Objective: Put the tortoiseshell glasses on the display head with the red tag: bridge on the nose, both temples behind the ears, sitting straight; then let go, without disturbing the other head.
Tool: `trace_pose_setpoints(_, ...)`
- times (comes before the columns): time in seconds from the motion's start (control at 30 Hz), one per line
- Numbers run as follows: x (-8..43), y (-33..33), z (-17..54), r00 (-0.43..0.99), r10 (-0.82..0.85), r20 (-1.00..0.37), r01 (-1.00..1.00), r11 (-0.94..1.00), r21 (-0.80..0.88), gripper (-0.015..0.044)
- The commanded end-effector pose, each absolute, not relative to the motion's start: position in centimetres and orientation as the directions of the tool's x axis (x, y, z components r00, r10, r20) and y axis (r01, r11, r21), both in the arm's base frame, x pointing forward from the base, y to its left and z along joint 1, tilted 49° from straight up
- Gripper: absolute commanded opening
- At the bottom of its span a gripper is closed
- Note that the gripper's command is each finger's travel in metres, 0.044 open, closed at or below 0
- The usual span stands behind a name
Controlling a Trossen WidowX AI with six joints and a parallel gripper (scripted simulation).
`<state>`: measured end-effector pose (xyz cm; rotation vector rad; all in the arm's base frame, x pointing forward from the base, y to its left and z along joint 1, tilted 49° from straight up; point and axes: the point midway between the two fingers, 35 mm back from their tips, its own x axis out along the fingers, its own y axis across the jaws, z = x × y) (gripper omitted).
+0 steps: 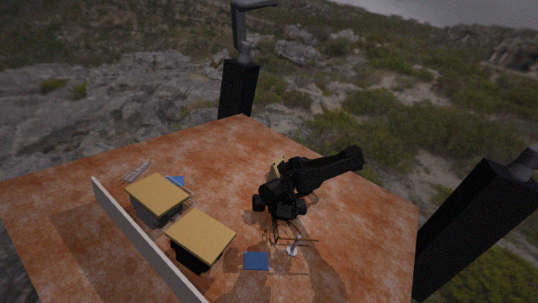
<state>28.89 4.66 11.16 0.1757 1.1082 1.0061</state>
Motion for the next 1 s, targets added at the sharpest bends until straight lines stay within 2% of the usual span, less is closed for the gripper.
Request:
trace_pose_setpoints(0.0,29.1,4.7,11.2,0.077,0.744,-0.663,-0.585,0.572,0.574,0.0000)
trace_pose_setpoints(0.37,29.6,4.7,11.6,0.077,0.744,-0.664,-0.586,0.572,0.574,0.0000)
trace_pose_setpoints(0.97,29.4,0.5,15.6,0.076,0.743,-0.665,-0.581,0.575,0.577,0.0000)
